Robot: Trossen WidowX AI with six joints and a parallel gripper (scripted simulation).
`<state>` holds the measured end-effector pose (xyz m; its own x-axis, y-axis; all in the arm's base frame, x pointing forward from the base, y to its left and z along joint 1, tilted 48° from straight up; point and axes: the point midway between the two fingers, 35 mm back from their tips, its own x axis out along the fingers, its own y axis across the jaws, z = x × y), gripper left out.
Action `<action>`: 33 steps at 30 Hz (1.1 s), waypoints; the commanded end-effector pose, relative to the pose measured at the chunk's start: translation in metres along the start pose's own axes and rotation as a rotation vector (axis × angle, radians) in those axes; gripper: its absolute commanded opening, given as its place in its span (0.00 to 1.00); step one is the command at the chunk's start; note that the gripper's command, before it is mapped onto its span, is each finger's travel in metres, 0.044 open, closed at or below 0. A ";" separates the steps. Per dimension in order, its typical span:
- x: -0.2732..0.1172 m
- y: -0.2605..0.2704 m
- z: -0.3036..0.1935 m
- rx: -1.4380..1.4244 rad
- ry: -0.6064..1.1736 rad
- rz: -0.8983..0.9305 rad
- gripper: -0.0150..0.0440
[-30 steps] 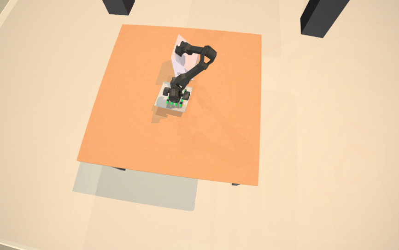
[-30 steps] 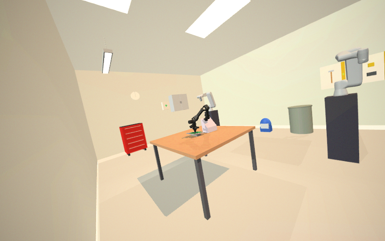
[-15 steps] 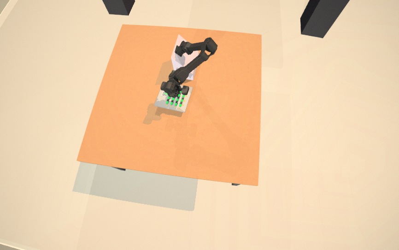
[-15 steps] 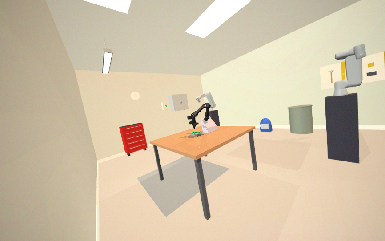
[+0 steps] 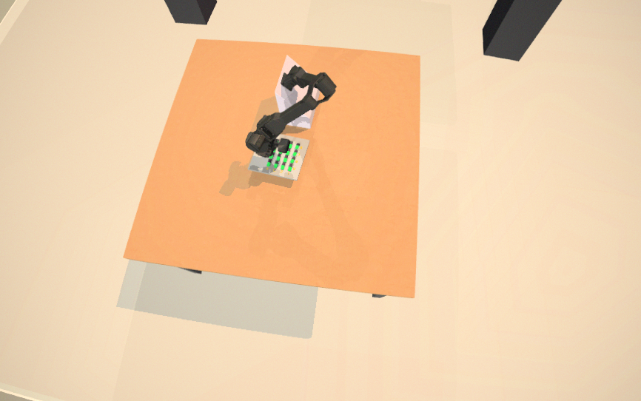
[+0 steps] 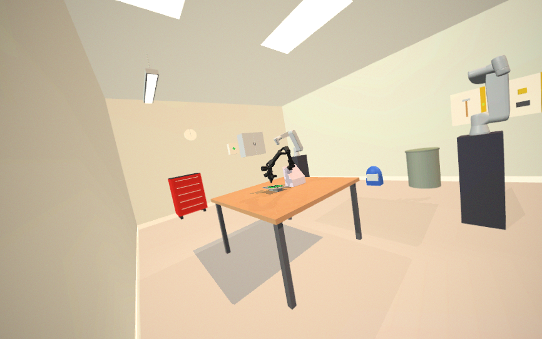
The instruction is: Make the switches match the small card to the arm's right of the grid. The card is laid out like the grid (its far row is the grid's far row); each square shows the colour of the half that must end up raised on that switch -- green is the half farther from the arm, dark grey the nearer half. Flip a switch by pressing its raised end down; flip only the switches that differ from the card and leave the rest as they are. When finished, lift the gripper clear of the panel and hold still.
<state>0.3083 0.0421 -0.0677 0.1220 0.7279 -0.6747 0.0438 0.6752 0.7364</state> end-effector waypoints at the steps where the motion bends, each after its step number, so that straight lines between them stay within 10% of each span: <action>1: 0.006 -0.001 -0.001 0.007 0.005 0.003 0.25; 33: 0.030 -0.001 0.000 0.007 0.005 0.004 0.25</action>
<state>0.3116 0.0631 -0.0891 0.1165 0.7273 -0.6764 0.0480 0.6761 0.7352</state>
